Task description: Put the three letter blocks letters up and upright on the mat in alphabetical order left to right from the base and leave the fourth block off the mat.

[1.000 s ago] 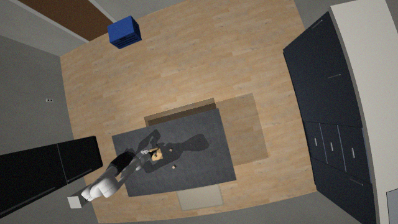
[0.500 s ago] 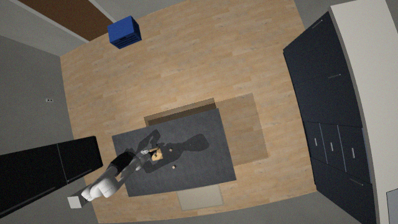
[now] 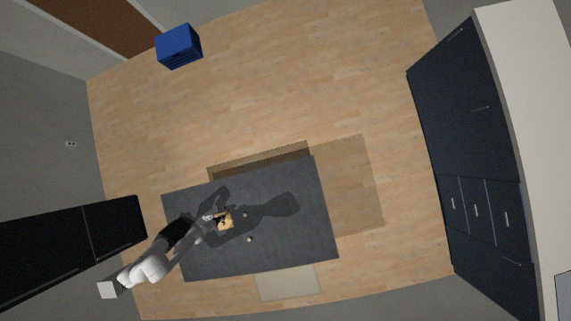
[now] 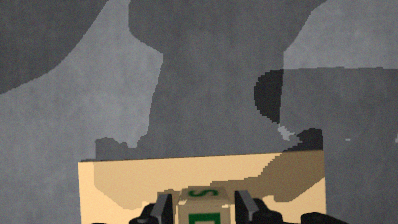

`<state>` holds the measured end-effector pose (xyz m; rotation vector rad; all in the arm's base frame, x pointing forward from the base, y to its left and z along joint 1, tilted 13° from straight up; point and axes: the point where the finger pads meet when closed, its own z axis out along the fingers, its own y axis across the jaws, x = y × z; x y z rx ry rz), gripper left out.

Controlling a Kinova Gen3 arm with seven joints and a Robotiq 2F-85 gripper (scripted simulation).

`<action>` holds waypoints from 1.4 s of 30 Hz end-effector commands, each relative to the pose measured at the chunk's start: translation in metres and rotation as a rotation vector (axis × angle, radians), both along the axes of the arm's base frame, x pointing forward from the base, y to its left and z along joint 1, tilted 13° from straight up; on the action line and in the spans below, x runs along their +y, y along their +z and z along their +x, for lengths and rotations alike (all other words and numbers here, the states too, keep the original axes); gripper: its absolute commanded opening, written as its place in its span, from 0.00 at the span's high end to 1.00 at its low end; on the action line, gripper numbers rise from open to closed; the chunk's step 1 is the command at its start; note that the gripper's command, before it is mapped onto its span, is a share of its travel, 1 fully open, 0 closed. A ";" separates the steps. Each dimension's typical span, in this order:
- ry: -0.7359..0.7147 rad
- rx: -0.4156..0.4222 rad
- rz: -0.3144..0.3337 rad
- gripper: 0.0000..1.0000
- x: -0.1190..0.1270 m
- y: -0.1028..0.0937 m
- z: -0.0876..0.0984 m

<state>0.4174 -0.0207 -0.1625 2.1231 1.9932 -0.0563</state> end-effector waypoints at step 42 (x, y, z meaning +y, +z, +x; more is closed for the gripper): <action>0.000 -0.001 0.000 0.59 0.017 0.088 -0.011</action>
